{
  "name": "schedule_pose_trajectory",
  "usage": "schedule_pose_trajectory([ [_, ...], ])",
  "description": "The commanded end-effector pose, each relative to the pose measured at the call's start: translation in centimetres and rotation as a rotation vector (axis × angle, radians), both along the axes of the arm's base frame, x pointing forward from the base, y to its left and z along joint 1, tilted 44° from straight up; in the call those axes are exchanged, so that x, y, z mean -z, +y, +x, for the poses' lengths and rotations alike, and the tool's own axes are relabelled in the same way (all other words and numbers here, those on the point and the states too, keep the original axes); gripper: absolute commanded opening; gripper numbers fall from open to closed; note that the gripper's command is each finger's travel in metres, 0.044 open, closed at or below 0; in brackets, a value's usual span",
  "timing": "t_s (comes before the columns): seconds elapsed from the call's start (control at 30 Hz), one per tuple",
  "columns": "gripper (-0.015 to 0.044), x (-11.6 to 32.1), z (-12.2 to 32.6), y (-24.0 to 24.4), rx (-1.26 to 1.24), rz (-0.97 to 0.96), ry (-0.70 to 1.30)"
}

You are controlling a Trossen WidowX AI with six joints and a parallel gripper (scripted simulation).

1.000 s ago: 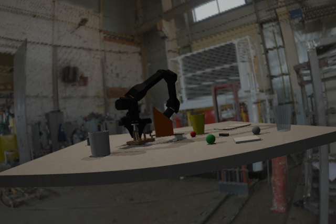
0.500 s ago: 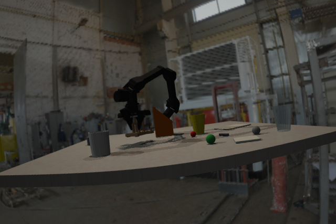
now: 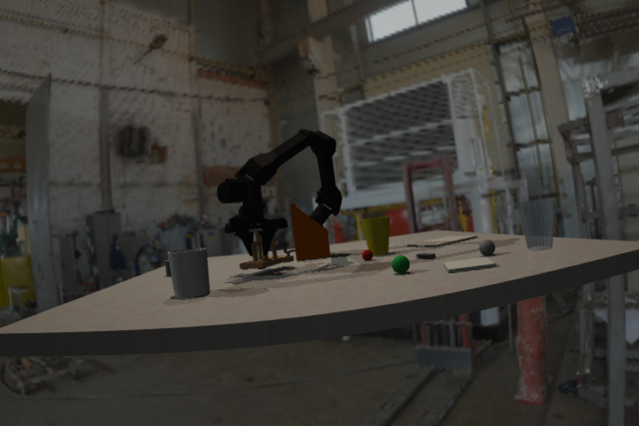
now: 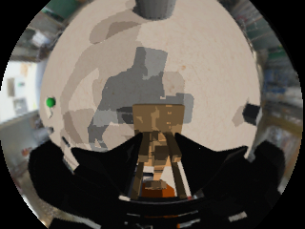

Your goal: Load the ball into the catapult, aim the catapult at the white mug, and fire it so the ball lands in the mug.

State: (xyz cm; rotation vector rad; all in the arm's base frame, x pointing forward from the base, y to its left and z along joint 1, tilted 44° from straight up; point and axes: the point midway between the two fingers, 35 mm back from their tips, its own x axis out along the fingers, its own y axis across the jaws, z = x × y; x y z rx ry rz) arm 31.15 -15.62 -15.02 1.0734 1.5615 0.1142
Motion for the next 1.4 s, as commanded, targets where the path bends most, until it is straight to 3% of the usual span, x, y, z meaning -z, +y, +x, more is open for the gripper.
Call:
schedule_pose_trajectory([
  [0.0, 0.0000, 0.3, 0.1, 0.1, 0.012, 0.000, -0.002],
  [0.53, 0.0000, 1.3, 0.1, 1.3, 0.001, 0.003, 0.001],
  [0.97, 0.0341, 1.3, 0.1, 1.3, 0.001, 0.003, 0.001],
  [1.1, 0.0440, -1.5, 0.0, -1.7, 0.002, -0.001, 0.003],
  [1.23, 0.0440, -5.7, -1.0, -5.4, 0.002, -0.001, 0.006],
  [1.37, 0.0440, -4.8, -0.8, -4.9, 0.012, 0.002, 0.007],
])
